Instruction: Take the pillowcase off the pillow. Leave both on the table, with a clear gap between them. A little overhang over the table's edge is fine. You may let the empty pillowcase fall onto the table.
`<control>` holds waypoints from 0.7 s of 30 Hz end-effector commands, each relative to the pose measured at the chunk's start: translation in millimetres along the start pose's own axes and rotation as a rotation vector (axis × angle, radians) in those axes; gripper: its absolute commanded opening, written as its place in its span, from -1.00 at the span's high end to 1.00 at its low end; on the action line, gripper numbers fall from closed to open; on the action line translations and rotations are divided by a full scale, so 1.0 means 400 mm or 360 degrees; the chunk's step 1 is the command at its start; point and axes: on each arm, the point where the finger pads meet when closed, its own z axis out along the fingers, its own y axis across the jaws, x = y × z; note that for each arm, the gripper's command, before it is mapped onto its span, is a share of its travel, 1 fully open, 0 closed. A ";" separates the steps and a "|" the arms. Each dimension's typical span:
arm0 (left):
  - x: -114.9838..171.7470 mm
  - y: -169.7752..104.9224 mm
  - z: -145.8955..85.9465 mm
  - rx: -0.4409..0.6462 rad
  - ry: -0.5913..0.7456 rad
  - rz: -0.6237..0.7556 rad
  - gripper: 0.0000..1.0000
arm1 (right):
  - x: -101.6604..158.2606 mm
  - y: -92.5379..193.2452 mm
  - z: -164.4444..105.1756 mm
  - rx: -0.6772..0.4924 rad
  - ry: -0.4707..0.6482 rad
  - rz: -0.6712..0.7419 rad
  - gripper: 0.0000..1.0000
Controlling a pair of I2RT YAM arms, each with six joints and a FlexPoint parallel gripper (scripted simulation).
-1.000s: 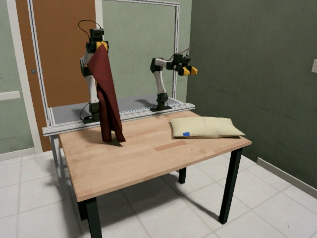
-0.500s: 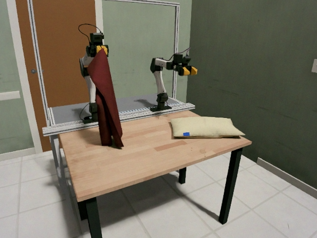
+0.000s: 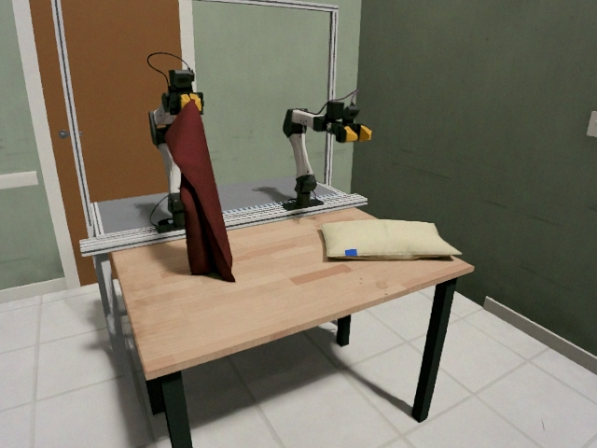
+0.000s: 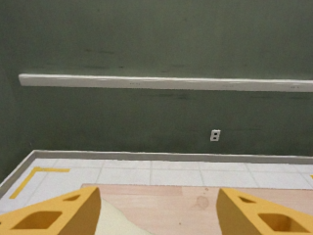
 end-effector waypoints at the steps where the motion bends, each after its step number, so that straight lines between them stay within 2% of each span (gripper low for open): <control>1: 0.026 0.000 -0.007 0.0009 0.0037 -0.0003 -0.20 | 0.004 0.009 -0.017 -0.0013 -0.0058 -0.0003 1.00; 11: 0.026 0.000 -0.007 0.0009 0.0037 -0.0003 -0.20 | 0.085 0.001 -0.054 0.0001 -0.0050 -0.0005 1.00; 18: 0.026 0.000 -0.007 0.0009 0.0037 -0.0003 -0.20 | 0.108 -0.001 -0.062 0.0004 -0.0039 -0.0007 1.00; 20: 0.026 0.000 -0.007 0.0009 0.0037 -0.0003 -0.20 | 0.112 -0.002 -0.057 0.0006 -0.0020 -0.0009 1.00; 21: 0.026 0.000 -0.007 0.0009 0.0037 -0.0003 -0.20 | 0.149 0.000 -0.050 0.0003 0.0061 -0.0018 1.00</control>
